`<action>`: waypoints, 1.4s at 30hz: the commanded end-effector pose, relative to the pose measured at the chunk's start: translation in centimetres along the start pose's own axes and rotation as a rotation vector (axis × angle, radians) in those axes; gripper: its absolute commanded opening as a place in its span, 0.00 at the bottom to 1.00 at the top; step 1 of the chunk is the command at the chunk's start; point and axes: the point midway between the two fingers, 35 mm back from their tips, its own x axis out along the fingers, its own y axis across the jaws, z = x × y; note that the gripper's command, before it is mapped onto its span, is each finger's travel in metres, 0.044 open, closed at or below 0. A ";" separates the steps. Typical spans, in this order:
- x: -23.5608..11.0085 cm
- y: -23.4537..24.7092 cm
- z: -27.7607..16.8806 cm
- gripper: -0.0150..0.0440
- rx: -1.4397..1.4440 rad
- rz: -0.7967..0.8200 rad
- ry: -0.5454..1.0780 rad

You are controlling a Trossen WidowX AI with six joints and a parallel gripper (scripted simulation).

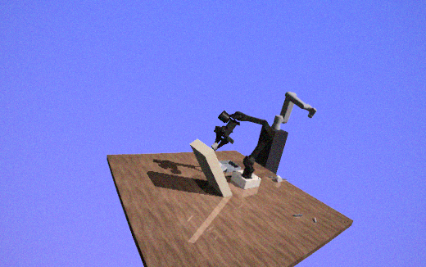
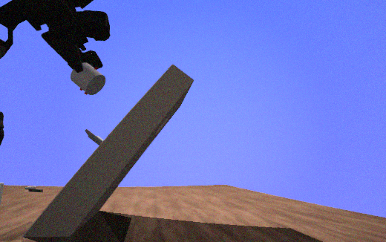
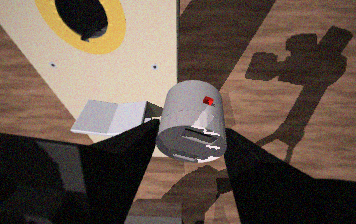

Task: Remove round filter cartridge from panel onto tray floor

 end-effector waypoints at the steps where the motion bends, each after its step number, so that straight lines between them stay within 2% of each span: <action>1: -0.2 -2.1 -0.6 0.25 0.099 -0.062 0.001; 28: -3.8 -13.8 -8.4 0.25 0.766 -0.450 -0.009; 42: -4.4 -16.0 -11.3 0.25 0.912 -0.537 -0.015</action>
